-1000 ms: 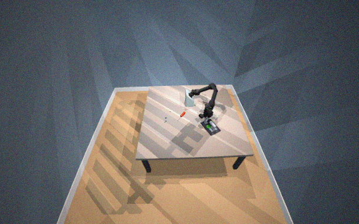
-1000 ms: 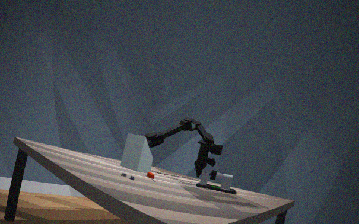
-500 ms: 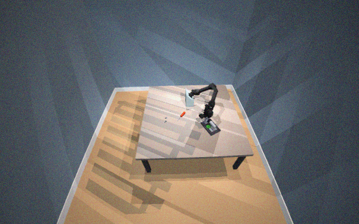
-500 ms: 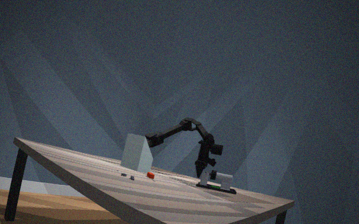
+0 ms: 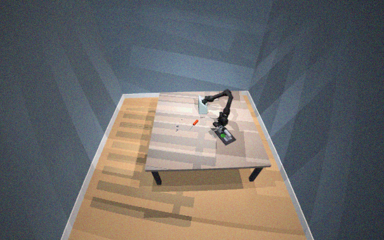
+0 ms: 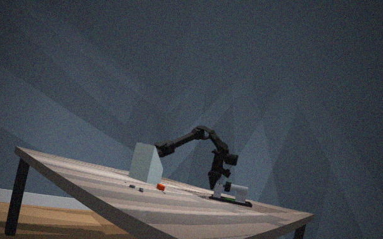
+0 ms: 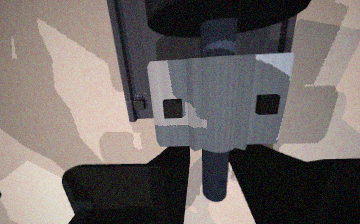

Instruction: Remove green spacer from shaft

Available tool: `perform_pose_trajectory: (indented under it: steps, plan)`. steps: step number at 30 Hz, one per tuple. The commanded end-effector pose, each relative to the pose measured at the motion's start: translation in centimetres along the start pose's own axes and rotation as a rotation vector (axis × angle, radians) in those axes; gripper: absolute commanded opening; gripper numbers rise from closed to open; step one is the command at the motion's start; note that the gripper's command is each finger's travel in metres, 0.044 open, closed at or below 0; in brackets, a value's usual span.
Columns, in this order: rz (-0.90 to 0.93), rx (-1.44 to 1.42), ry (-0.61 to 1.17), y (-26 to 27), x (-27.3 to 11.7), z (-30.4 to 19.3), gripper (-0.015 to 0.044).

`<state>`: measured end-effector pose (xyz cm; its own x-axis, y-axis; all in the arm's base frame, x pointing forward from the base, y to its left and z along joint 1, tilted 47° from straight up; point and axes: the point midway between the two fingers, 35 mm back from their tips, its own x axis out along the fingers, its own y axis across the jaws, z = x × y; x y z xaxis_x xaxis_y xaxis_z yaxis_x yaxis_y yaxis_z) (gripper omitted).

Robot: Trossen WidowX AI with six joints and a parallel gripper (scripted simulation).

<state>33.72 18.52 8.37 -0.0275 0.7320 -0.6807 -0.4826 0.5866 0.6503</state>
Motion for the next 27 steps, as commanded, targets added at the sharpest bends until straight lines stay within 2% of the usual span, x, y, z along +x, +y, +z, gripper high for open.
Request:
perform_pose_trajectory:
  steps: [1,6,10,12,18,27]
  plan:
    - [0.000,-0.001,0.000,0.0,0.0,0.0,0.0210]
    - [-0.001,-0.001,0.000,0.0,-0.2,0.0,0.0341]
    - [-0.007,-0.003,-0.004,-0.1,-3.6,0.1,0.0440]
    - [-0.009,-0.004,-0.007,0.0,-5.7,0.0,0.0440]
    - [-0.009,-0.004,-0.007,-0.1,-6.1,-1.0,0.0440]
    - [-0.009,0.000,-0.003,-0.2,-5.9,-9.4,0.0440]
